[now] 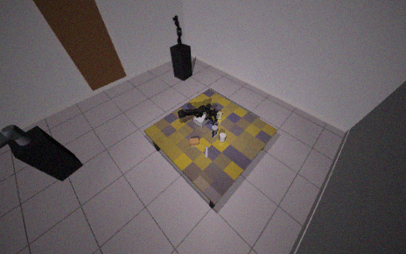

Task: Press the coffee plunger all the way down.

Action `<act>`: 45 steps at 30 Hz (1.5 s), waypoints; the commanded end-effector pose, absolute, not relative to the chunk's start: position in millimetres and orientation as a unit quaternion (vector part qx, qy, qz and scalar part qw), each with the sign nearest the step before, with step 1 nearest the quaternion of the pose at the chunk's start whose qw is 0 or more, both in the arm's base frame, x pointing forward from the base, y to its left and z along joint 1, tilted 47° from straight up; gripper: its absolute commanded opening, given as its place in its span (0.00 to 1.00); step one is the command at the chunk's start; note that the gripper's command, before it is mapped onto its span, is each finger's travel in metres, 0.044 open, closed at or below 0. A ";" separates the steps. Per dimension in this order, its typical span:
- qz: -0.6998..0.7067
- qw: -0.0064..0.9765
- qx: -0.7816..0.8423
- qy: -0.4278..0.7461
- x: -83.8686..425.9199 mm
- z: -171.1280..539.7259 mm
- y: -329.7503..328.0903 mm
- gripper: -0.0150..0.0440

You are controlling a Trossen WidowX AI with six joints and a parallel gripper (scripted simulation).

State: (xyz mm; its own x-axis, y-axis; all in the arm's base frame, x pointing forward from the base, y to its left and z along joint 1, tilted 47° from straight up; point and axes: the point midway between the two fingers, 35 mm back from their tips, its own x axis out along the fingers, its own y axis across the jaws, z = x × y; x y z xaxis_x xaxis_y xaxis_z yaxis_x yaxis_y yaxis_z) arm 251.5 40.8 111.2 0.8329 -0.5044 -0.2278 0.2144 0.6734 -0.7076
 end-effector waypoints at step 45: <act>-0.202 0.889 -0.345 0.223 266.4 63.8 13.8 0.46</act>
State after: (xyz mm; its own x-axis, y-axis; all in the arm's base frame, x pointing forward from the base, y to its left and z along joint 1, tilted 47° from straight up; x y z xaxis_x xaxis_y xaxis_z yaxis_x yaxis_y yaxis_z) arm 273.3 28.7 81.5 0.8421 -0.4882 -0.2292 0.2260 0.7053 -0.6719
